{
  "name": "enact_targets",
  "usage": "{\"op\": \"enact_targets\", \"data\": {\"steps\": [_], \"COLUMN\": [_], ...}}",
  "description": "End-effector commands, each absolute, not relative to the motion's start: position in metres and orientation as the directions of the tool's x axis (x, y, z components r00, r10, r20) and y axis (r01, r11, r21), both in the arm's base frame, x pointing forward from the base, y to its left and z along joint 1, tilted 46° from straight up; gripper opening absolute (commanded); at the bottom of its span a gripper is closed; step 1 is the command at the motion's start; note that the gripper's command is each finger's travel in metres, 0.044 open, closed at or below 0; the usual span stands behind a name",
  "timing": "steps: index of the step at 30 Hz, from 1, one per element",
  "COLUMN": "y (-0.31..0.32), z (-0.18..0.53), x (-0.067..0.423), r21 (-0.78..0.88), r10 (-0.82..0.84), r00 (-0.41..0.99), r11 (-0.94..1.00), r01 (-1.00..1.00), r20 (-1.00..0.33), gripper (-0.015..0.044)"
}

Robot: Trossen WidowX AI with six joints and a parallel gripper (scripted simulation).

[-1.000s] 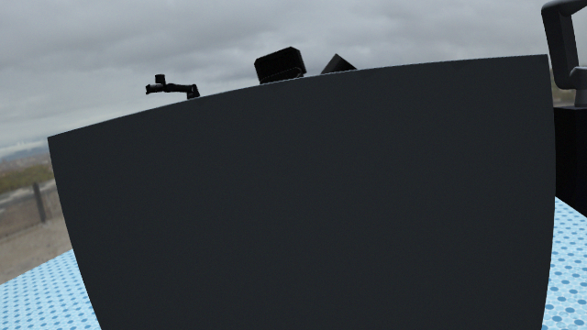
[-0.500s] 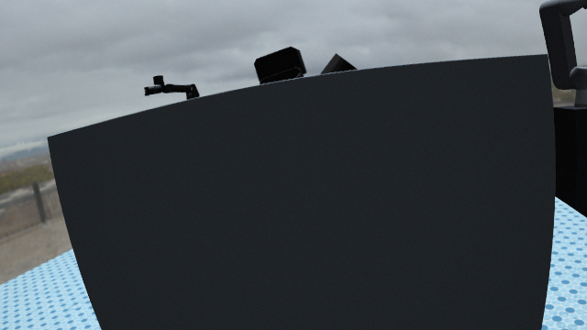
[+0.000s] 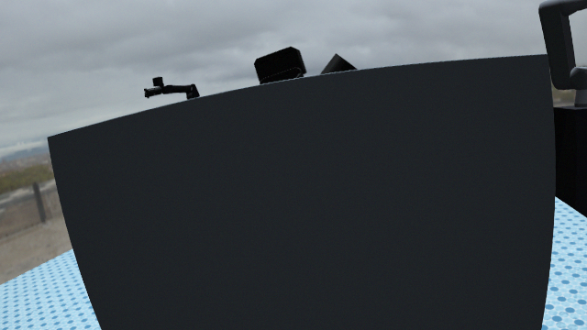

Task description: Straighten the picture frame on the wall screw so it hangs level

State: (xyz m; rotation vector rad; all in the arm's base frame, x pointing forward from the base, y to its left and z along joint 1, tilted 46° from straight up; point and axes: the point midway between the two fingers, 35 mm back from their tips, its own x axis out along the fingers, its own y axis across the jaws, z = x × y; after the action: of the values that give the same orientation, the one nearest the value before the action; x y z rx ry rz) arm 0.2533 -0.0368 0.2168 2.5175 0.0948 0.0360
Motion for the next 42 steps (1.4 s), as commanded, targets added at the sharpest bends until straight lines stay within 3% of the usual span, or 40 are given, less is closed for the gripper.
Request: {"op": "enact_targets", "data": {"steps": [1,42], "y": [-0.037,0.004], "z": [0.216,0.173], "x": [0.253,0.247], "r21": [0.58,0.578], "r10": [0.073,0.073], "r00": [0.997,0.997], "r11": [-0.813,-0.814], "r01": [0.058,0.056], "r20": [0.003,0.006], "gripper": [0.026,0.026]}}
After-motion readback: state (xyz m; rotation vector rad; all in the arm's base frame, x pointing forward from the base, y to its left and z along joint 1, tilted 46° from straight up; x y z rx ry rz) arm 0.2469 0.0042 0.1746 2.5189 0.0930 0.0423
